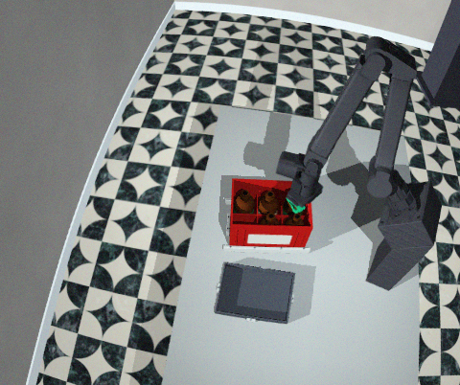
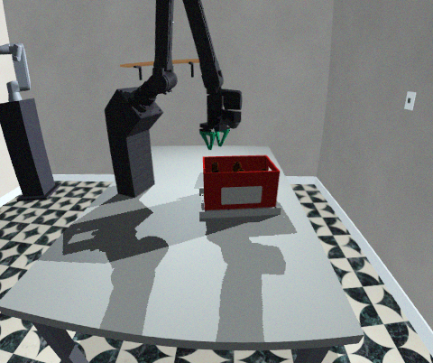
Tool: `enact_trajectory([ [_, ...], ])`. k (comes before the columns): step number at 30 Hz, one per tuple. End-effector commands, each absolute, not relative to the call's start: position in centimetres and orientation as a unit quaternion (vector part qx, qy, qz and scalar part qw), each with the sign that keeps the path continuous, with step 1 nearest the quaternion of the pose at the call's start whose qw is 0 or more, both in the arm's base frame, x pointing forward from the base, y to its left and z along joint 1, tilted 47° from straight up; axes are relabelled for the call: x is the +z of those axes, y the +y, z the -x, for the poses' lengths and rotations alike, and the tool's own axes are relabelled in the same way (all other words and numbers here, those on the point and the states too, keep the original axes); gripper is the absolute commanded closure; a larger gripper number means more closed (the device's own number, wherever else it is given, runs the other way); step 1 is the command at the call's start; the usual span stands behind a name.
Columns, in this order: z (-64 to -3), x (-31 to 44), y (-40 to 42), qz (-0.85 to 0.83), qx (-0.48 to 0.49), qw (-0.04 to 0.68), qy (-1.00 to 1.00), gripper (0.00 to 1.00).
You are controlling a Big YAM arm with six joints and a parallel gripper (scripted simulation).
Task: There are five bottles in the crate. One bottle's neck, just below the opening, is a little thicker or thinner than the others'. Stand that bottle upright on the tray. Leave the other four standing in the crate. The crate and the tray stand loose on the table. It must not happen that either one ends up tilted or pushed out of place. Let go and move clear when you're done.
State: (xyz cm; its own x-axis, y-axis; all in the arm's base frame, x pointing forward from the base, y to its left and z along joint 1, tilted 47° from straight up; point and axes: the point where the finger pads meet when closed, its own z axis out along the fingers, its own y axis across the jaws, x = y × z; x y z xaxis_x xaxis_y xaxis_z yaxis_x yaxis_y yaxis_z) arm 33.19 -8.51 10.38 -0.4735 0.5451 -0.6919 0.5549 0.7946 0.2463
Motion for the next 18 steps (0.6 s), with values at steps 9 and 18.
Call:
enact_trajectory([
  [9, -33.61, 10.32, -8.46, -0.322, -0.004, 0.404, 0.856, 0.39],
  [18, -33.84, 10.13, -8.84, -0.323, -0.006, 0.404, 0.856, 0.39],
])
